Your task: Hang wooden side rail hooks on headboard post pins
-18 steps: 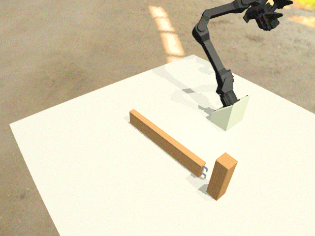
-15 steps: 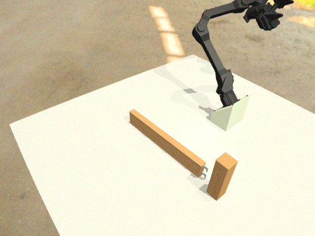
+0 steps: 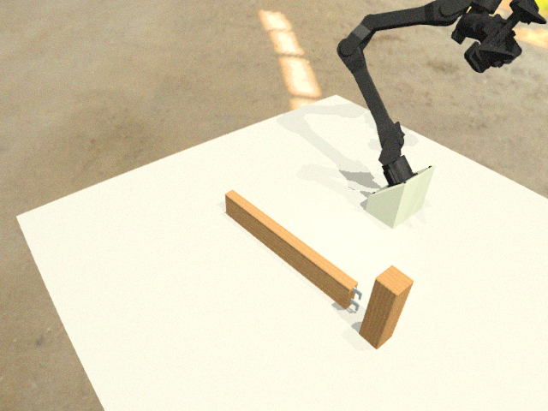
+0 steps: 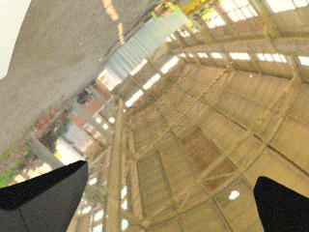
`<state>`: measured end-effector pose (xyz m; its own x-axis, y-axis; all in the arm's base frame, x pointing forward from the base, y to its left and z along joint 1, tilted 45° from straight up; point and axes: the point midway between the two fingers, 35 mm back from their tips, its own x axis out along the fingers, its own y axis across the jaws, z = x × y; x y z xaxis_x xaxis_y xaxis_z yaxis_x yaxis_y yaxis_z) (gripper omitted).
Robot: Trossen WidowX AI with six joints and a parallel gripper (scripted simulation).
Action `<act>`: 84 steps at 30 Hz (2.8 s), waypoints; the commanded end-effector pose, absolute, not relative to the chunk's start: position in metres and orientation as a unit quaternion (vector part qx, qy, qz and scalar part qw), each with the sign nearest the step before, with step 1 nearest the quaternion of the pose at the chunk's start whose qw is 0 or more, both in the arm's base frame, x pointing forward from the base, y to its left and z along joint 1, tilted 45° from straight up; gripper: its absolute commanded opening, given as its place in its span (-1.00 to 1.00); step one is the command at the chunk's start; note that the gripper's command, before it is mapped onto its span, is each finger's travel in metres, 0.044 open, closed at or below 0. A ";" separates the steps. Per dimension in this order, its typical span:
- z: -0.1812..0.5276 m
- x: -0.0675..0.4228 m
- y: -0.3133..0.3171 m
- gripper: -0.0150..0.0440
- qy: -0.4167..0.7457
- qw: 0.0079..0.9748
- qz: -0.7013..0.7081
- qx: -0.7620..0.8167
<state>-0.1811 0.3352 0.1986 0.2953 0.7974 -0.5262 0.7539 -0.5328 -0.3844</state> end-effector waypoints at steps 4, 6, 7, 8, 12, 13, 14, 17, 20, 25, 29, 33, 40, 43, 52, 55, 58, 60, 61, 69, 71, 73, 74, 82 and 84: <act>0.155 -0.111 0.366 1.00 -0.405 0.043 0.373 -0.834; 0.144 -0.088 0.371 1.00 -0.382 0.051 0.382 -0.840; 0.138 -0.076 0.374 1.00 -0.370 0.055 0.386 -0.843; 0.133 -0.065 0.376 1.00 -0.358 0.060 0.390 -0.846; 0.110 -0.018 0.378 1.00 -0.312 0.077 0.405 -0.856; 0.105 -0.007 0.378 1.00 -0.301 0.082 0.409 -0.858; 0.099 0.005 0.377 1.00 -0.289 0.087 0.412 -0.860; 0.083 0.039 0.371 1.00 -0.255 0.102 0.422 -0.864; 0.068 0.072 0.362 1.00 -0.221 0.118 0.431 -0.867; 0.043 0.123 0.338 1.00 -0.166 0.150 0.445 -0.867; 0.025 0.159 0.313 1.00 -0.123 0.176 0.453 -0.865; 0.008 0.190 0.282 1.00 -0.082 0.204 0.459 -0.861; -0.017 0.229 0.222 1.00 -0.013 0.255 0.463 -0.848; -0.027 0.239 0.194 1.00 0.015 0.278 0.463 -0.841; -0.039 0.248 0.153 1.00 0.055 0.314 0.460 -0.829; -0.039 0.248 0.153 1.00 0.055 0.314 0.460 -0.829; -0.039 0.248 0.153 1.00 0.055 0.314 0.460 -0.829; -0.039 0.248 0.153 1.00 0.055 0.314 0.460 -0.829; -0.039 0.248 0.153 1.00 0.055 0.314 0.460 -0.829; -0.039 0.249 0.153 1.00 0.059 0.318 0.460 -0.827; -0.039 0.251 0.154 1.00 0.085 0.353 0.461 -0.810; -0.038 0.255 0.154 1.00 0.125 0.404 0.459 -0.781; -0.038 0.257 0.154 1.00 0.145 0.429 0.456 -0.766; -0.032 0.270 0.154 1.00 0.303 0.605 0.408 -0.613; -0.029 0.273 0.154 1.00 0.341 0.641 0.387 -0.569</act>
